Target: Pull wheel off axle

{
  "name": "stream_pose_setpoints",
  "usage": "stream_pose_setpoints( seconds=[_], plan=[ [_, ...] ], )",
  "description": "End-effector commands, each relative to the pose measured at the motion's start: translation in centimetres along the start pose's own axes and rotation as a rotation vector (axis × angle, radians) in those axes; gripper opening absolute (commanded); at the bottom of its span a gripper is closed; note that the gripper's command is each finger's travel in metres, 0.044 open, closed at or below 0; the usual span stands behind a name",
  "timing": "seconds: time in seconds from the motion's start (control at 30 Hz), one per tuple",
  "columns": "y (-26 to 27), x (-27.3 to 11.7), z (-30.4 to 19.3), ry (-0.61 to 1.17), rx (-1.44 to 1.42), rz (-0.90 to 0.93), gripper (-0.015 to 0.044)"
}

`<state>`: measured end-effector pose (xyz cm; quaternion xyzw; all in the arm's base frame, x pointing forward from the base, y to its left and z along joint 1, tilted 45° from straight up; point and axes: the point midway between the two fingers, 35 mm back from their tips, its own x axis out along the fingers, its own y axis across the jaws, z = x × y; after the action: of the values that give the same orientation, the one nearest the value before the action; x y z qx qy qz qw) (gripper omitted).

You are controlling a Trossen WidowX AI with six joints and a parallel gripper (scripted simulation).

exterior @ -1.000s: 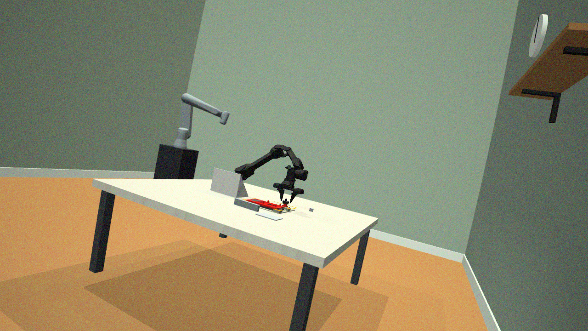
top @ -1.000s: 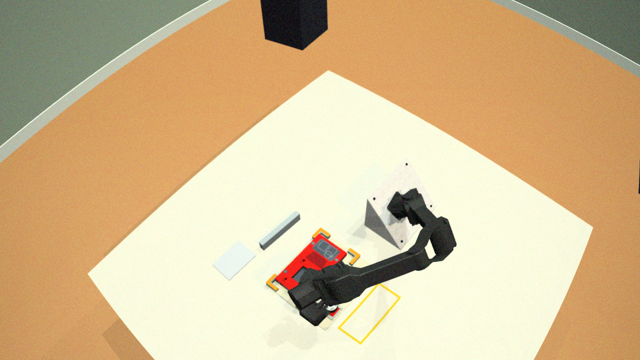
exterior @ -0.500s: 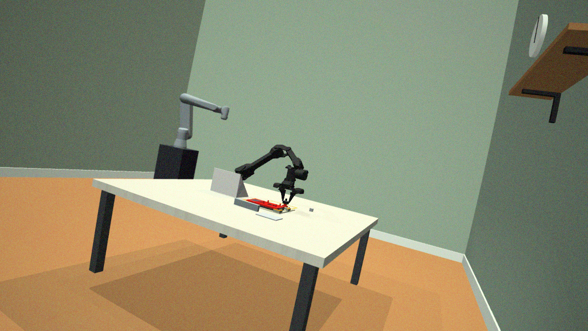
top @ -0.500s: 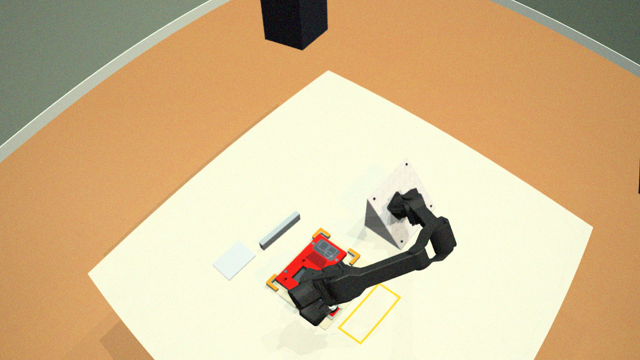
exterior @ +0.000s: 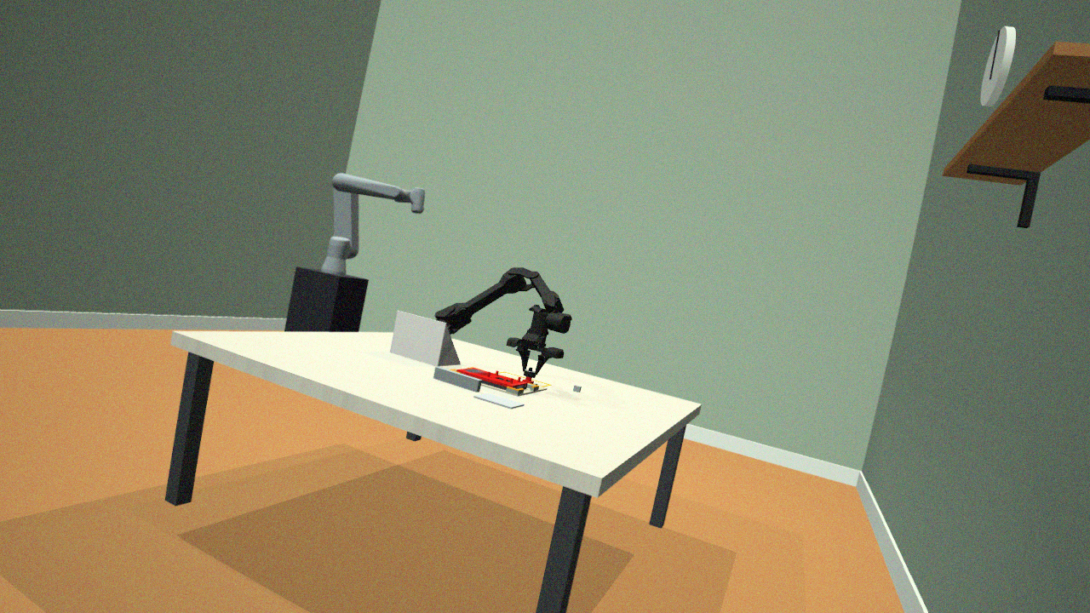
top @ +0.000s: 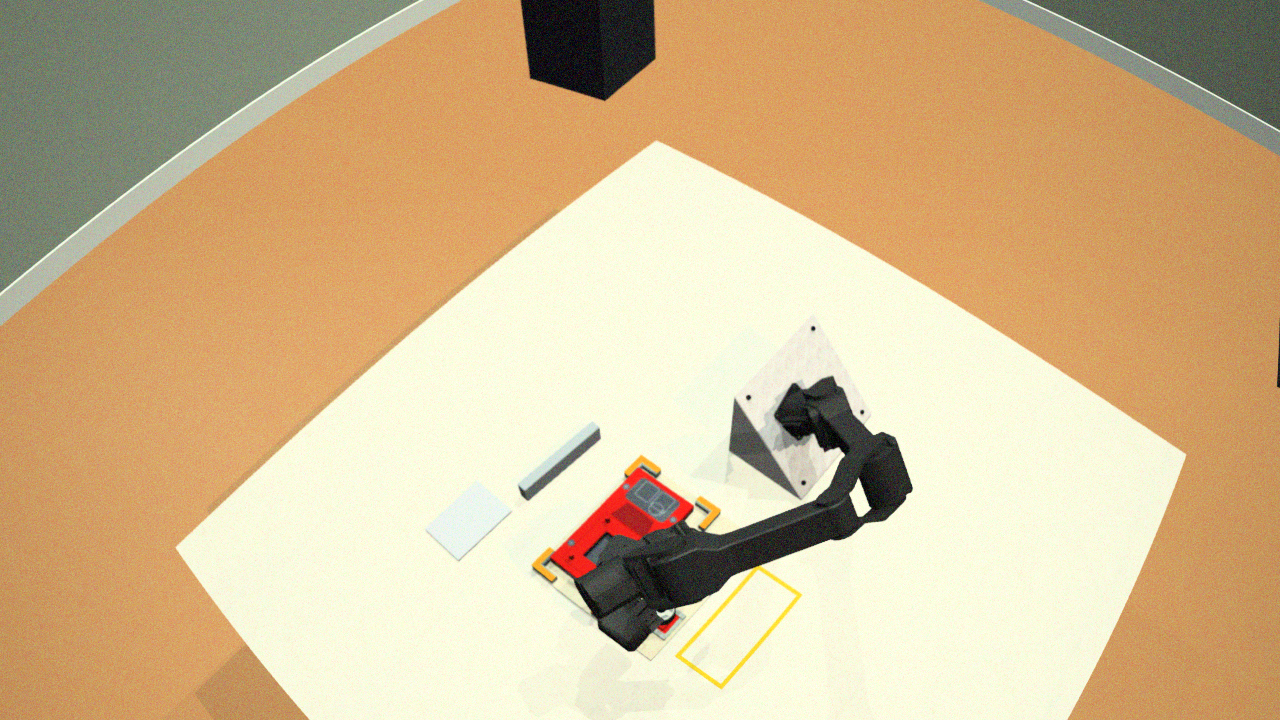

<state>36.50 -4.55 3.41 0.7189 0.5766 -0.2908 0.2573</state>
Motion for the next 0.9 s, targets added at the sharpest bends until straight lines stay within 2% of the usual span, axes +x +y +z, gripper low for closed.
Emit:
stream_pose_setpoints(
  seconds=[0.0,0.87],
  plan=[
    [-0.03,-0.24,0.02,-0.001,-0.002,-0.001,0.0000],
    [0.00,-1.09,0.05,-0.001,0.000,0.000,0.0000]
  ],
)
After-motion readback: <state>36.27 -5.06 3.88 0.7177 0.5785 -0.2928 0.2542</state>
